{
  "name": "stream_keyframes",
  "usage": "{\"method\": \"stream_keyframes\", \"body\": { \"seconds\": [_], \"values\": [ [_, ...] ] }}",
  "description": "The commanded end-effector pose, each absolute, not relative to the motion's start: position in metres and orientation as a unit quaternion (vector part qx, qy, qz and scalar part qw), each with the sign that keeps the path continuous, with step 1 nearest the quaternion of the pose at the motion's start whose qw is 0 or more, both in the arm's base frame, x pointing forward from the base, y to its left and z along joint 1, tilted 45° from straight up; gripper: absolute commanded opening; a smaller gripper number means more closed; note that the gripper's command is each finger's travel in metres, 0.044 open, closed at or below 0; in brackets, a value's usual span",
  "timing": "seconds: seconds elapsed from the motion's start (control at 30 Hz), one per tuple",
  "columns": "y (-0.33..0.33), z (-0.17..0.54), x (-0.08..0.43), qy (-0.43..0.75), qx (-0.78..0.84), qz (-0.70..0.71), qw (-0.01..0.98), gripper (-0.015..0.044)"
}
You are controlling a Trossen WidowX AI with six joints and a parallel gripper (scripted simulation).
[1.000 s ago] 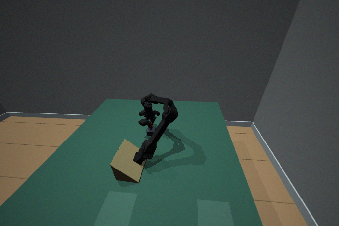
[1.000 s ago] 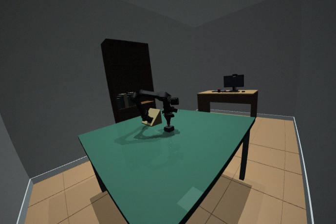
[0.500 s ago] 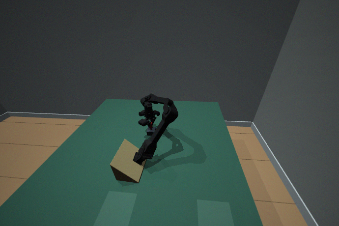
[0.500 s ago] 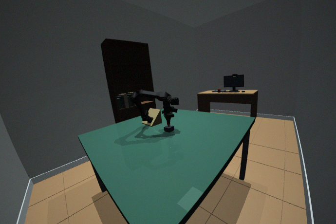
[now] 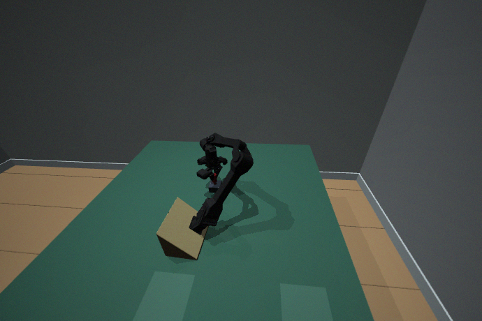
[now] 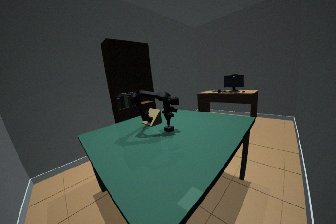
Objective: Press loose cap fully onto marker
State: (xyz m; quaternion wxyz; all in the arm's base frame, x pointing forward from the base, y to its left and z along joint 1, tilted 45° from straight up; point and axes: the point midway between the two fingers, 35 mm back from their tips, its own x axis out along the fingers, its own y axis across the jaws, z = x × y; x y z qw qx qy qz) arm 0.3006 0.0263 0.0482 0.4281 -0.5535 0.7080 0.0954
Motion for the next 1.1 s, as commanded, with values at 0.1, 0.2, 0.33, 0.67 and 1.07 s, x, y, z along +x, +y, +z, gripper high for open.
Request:
{"method": "stream_keyframes", "body": {
  "seconds": [0.1, 0.2, 0.33, 0.67, 1.07],
  "values": [
    [0.026, 0.048, 0.301, 0.708, -0.554, 0.095, 0.428, 0.0263],
    [0.026, 0.048, 0.301, 0.708, -0.554, 0.095, 0.428, 0.0341],
    [0.026, 0.048, 0.301, 0.708, -0.554, 0.095, 0.428, 0.044],
    [0.078, 0.099, 0.302, 0.708, -0.553, 0.097, 0.428, 0.044],
    [0.076, 0.096, 0.301, 0.709, -0.424, -0.09, 0.556, 0.0256]
  ]
}}
